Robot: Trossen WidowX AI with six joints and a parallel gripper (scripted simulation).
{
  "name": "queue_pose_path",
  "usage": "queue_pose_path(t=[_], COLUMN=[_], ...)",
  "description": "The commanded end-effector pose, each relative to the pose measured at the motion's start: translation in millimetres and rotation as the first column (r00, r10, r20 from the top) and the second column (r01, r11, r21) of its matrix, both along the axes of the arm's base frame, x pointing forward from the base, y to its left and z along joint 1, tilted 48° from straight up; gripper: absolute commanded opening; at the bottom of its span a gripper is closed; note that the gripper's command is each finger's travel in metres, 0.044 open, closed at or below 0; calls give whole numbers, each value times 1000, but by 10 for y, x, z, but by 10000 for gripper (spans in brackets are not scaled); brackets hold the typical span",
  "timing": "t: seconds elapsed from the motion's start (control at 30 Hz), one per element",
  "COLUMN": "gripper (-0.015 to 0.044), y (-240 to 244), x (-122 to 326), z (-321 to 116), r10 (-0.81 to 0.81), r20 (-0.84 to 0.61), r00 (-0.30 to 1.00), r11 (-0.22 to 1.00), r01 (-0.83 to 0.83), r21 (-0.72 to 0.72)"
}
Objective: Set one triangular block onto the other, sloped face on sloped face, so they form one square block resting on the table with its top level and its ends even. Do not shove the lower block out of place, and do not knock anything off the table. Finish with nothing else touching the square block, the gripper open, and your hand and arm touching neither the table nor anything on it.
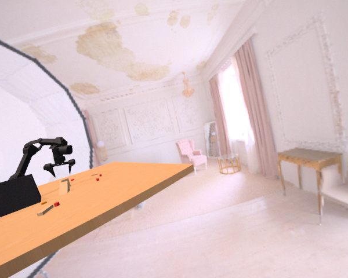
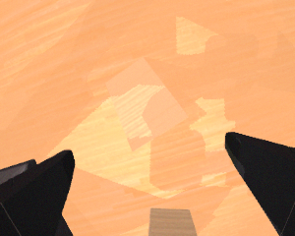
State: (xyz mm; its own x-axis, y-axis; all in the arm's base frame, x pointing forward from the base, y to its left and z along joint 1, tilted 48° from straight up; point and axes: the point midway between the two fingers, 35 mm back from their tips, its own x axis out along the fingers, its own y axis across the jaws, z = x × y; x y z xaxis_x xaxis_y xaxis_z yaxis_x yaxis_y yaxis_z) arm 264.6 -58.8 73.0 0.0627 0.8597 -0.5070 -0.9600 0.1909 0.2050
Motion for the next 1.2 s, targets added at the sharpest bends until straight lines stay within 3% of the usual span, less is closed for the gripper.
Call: queue_pose_path(t=[0.0,1.17], gripper=[440,440], y=[-168,99], x=[63,116], z=[-30,-165], r10=[194,207], r20=[423,424], r00=[885,882], r11=[979,974], r01=[-201,-224], r21=[-28,-9])
